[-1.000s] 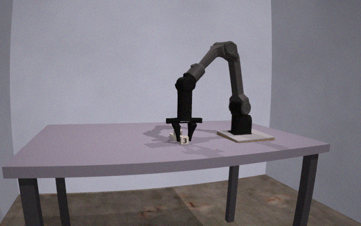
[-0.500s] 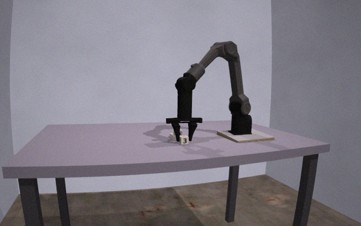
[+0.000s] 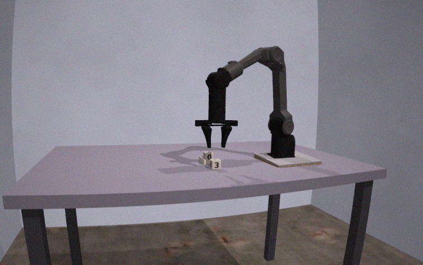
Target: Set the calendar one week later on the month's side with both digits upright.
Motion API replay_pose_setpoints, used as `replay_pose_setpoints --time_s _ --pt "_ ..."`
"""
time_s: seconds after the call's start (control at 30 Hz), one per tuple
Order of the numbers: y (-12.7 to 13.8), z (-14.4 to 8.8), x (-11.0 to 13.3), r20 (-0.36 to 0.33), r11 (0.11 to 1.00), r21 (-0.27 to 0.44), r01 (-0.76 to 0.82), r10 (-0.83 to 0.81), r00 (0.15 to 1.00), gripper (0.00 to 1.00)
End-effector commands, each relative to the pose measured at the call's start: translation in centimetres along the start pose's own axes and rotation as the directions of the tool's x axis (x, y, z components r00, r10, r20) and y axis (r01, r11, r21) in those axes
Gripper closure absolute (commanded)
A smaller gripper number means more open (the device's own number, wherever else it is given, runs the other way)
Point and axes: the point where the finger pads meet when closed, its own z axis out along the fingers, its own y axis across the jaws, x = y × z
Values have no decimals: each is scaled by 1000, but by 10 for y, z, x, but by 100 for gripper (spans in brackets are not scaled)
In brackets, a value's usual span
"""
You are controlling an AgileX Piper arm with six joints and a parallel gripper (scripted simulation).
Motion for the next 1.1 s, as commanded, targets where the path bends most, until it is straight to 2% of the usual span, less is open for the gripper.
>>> replay_pose_setpoints --time_s 0.0,0.2,0.4,0.43,1.07 --pt "1 -1 0 0 1000 -5 -1 1 1000 38" --pt "1 -24 0 0 1000 -5 -1 1 1000 38" --pt "1 -28 0 1 1000 -2 -1 1 1000 38" --pt "1 -28 0 1 1000 -2 -1 1 1000 0" --pt "1 -28 0 1 1000 -2 -1 1 1000 0"
